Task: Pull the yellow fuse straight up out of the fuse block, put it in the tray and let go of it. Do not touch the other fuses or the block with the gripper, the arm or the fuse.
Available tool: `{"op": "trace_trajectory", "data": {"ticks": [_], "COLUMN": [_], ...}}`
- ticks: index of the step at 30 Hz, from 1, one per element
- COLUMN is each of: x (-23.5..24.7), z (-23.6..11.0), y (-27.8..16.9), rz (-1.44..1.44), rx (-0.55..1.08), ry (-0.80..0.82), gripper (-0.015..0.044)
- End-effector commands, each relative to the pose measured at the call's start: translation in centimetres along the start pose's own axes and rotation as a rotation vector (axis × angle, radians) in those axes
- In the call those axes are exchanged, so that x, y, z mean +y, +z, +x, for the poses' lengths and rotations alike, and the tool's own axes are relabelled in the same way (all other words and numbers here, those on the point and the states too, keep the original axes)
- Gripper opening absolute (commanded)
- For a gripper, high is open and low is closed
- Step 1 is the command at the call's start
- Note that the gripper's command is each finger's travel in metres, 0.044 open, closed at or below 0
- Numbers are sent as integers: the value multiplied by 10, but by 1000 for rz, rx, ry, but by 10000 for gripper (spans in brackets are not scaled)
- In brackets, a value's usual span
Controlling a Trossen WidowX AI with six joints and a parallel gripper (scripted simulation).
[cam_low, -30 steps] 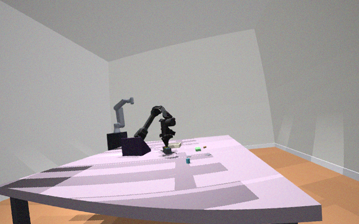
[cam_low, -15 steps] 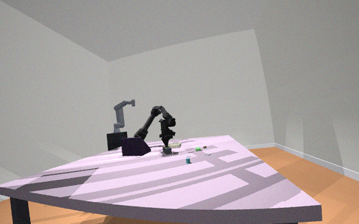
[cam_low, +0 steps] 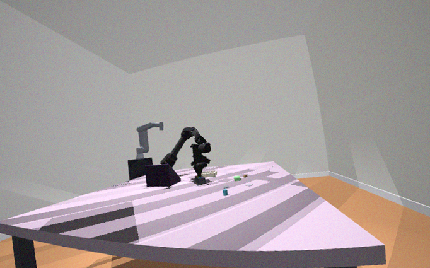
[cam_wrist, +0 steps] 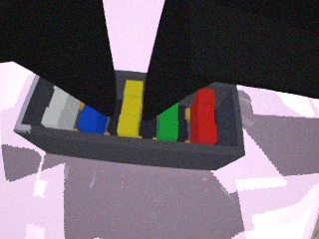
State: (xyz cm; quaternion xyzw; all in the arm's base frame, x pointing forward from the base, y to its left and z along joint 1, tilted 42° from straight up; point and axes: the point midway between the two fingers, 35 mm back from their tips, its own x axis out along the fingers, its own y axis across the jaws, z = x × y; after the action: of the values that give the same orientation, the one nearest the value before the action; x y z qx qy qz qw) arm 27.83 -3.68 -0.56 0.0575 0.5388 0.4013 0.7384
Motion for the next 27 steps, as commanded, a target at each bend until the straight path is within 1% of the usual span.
{"op": "trace_trajectory", "data": {"ticks": [1, 12, 27], "x": [1, 0, 0], "z": [1, 0, -5], "y": [-1, 0, 0], "rz": [9, 0, 2], "rx": [-2, 0, 0], "ry": [4, 0, 0], "gripper": [70, 0, 0]}}
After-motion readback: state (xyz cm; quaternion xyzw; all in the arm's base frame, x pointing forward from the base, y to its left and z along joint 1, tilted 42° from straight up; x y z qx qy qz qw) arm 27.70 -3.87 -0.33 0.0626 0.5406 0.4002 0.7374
